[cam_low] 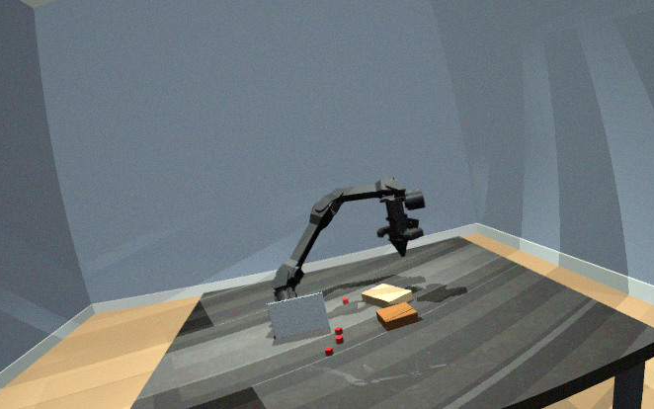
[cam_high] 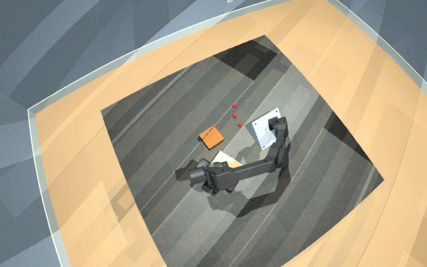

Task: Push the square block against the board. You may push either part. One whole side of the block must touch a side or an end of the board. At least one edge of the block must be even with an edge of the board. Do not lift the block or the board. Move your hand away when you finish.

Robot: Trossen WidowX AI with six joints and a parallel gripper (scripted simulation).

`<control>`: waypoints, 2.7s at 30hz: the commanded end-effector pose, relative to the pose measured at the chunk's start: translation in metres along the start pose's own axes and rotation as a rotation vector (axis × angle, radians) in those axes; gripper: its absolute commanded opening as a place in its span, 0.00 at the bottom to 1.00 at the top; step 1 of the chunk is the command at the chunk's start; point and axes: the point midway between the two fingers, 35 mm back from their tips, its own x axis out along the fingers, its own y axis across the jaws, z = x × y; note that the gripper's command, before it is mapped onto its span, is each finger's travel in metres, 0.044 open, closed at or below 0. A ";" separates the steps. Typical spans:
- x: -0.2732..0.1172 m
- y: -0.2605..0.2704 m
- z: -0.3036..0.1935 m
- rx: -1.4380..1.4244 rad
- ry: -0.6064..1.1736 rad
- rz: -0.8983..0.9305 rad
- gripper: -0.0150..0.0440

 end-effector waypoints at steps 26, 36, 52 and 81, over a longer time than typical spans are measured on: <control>0.123 -0.055 -0.023 -0.003 0.002 -0.002 0.25; 0.123 -0.056 -0.029 -0.003 0.002 -0.002 0.25; 0.122 -0.057 -0.040 -0.003 0.003 -0.003 0.25; 0.122 -0.058 -0.060 -0.002 0.004 -0.003 0.25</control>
